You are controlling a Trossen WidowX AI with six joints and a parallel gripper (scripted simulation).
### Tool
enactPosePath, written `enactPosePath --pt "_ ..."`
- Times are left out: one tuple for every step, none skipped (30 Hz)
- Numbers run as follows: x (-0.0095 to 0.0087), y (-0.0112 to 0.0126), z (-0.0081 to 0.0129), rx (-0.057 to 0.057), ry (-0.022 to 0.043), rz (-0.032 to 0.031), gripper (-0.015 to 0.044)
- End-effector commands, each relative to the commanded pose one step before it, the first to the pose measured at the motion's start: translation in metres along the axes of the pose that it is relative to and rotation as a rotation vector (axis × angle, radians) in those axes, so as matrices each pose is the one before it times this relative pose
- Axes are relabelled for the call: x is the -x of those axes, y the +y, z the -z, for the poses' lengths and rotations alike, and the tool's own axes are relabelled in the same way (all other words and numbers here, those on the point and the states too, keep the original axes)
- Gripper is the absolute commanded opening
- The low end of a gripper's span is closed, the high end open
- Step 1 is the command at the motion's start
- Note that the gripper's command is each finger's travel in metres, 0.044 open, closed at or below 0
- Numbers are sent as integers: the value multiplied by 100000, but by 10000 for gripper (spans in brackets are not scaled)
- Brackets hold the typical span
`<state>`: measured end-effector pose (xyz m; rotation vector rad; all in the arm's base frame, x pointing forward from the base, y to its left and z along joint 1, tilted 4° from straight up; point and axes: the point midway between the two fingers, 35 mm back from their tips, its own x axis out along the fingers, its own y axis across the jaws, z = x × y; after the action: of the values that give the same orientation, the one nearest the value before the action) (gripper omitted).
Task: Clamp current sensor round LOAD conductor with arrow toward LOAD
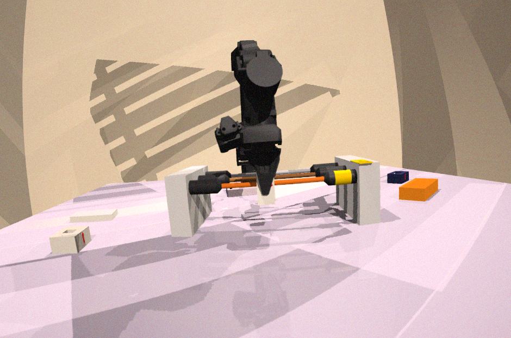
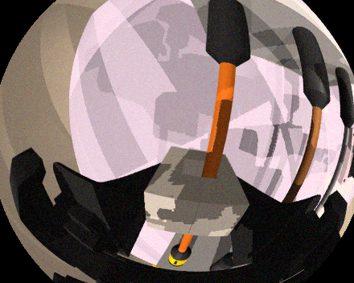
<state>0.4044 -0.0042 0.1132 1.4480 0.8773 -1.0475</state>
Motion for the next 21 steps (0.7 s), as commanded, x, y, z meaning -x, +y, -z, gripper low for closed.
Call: enactPosePath --pt "0 11 2 0 2 16 0" --pt "0 0 0 0 0 0 26" --pt "0 0 0 0 0 0 52" --pt "0 0 0 0 0 0 79" --pt "0 0 0 0 0 0 105" --pt "0 0 0 0 0 0 131" --pt "0 0 0 0 0 0 158" --pt "0 0 0 0 0 0 184" --pt "0 0 0 0 0 0 210" --pt "0 0 0 0 0 0 236" --pt "0 0 0 0 0 0 263" --pt "0 0 0 0 0 0 289" --pt "0 0 0 0 0 0 315" --pt "0 0 0 0 0 0 341" --pt "0 0 0 0 0 0 367" --pt "0 0 0 0 0 0 394" --pt "21 30 4 9 -12 498 420" --pt "-14 6 2 7 -8 332 440" --pt "-2 -92 -14 -12 -32 -502 414" --pt "0 0 0 0 0 0 387" --pt "0 0 0 0 0 0 365"
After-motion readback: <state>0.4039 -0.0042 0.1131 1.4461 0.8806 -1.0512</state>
